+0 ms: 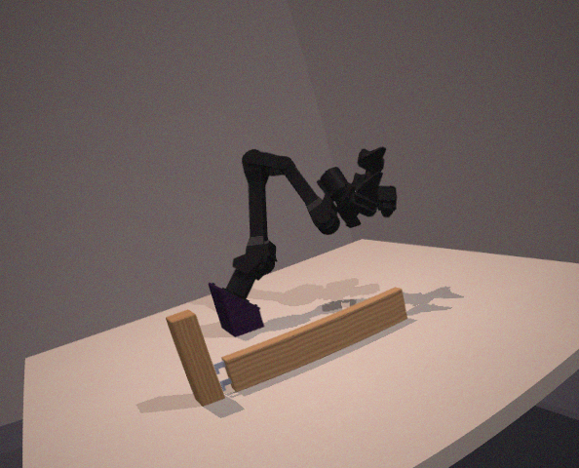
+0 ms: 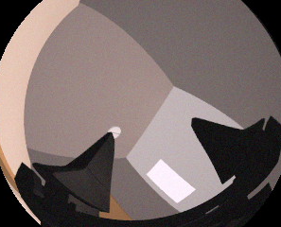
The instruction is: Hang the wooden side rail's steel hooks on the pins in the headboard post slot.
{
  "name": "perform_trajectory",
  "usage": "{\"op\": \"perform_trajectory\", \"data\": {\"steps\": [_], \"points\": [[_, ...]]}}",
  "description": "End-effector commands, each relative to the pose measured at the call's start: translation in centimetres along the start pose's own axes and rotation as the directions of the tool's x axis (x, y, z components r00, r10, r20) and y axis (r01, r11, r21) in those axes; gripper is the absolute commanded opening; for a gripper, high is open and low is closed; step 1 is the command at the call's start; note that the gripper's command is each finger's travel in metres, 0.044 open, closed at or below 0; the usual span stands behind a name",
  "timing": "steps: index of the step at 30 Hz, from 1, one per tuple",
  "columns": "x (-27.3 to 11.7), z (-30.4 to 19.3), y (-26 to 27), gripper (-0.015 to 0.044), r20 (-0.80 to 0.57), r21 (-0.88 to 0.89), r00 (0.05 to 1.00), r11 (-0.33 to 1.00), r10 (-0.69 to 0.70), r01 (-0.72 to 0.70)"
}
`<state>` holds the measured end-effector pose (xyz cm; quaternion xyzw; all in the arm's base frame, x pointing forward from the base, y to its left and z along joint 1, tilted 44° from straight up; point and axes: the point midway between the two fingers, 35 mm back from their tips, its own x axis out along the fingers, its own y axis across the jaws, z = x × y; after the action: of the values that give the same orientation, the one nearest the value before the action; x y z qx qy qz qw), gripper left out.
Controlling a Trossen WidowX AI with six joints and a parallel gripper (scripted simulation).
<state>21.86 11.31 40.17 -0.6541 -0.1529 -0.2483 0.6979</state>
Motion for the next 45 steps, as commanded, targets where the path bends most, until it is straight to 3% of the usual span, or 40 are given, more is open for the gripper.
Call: {"op": "perform_trajectory", "data": {"steps": [1,11,23,35,45], "points": [[0.1,0.1,0.1,0.0426,0.002,-0.003,1.0,1.0,-0.001,0.001],[3.8,2.4,7.4,0.044,0.147,-0.281,0.987,0.959,0.061,-0.018],[6.7,-0.9,21.2,0.044,0.239,-0.548,0.885,0.808,0.4,-0.217],[3.4,-10.2,34.4,0.044,0.229,-0.603,0.596,0.593,0.77,-0.534],[-4.2,-18.9,41.0,0.044,0.287,-0.402,0.291,0.391,0.913,-0.828]]}}
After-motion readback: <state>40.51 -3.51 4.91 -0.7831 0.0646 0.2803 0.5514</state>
